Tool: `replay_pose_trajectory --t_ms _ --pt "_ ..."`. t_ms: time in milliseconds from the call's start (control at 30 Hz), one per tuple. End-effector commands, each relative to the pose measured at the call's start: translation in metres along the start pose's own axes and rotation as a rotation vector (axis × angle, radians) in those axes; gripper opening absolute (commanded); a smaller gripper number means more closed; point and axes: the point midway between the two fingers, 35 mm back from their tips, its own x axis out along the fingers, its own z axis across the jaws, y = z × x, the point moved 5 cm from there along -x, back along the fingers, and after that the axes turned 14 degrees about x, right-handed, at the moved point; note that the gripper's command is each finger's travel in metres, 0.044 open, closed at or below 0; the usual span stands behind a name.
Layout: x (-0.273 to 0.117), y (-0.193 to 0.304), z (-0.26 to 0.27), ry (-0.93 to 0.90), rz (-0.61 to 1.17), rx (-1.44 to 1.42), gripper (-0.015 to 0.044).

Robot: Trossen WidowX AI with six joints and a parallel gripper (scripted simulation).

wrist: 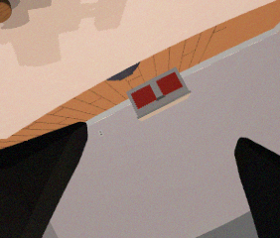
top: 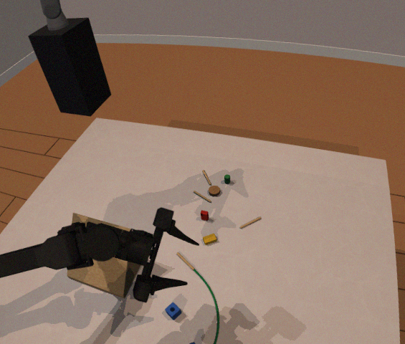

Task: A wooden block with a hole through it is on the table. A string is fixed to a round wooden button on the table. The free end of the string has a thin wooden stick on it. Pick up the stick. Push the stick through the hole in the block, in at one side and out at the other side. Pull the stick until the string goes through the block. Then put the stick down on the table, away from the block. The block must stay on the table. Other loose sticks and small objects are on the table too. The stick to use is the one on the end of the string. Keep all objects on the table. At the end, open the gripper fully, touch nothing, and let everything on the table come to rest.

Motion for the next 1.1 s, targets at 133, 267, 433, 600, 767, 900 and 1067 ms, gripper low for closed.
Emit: replay_pose_trajectory --t_ms 133,267,433,600,767,900,1067 --pt "0.009 -0.005 0.007 -0.066 -0.055 0.118 0.0440" --pt "0.029 -0.018 0.028 -0.278 -0.157 0.434 0.0440" --pt "0.047 -0.035 0.058 -0.590 -0.184 0.808 0.0440" --pt "0.058 -0.051 0.089 -0.915 -0.100 1.115 0.0440" --pt "0.061 -0.059 0.106 -1.098 -0.014 1.244 0.0440" --pt "0.063 -0.064 0.116 -1.206 0.083 1.356 0.0440" --pt "0.063 -0.064 0.118 -1.223 0.104 1.379 0.0440"
